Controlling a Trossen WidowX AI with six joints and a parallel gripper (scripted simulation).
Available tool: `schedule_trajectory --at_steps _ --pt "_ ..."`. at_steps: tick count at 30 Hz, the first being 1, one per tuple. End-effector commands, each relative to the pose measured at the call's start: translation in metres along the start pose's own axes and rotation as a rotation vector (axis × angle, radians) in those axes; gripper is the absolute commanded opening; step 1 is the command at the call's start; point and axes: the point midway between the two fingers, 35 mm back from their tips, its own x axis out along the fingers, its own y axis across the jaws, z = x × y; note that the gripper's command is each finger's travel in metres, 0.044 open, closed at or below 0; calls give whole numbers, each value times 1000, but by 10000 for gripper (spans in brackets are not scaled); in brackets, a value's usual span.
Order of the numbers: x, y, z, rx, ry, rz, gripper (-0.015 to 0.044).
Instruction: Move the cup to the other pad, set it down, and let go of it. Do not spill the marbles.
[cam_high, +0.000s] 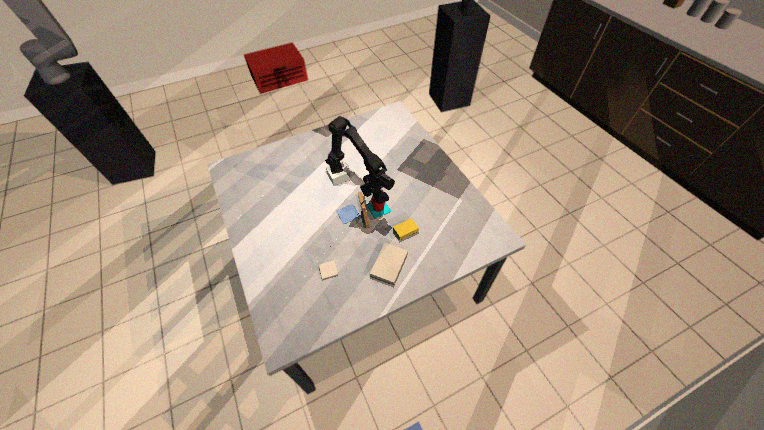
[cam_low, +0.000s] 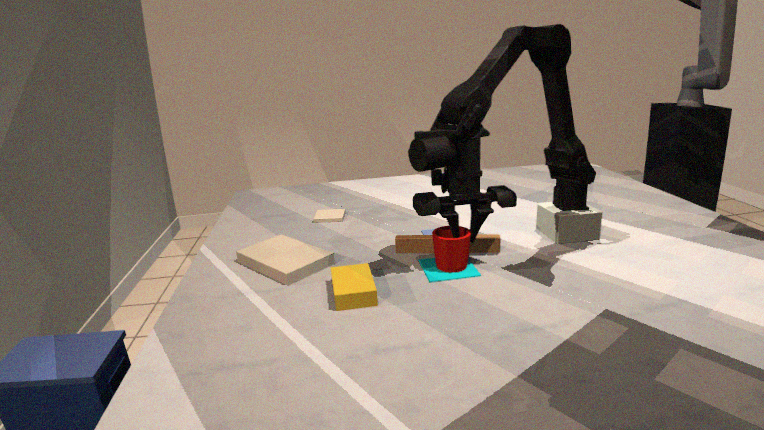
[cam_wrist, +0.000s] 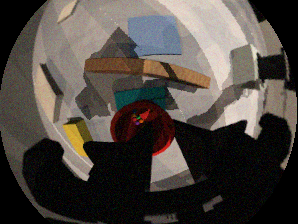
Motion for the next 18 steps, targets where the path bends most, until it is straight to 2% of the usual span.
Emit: schedule_trajectory --at_steps 1,18 --pt "-8 1 0 2 2 3 128" --pt "-35 2 0 3 3 3 128"
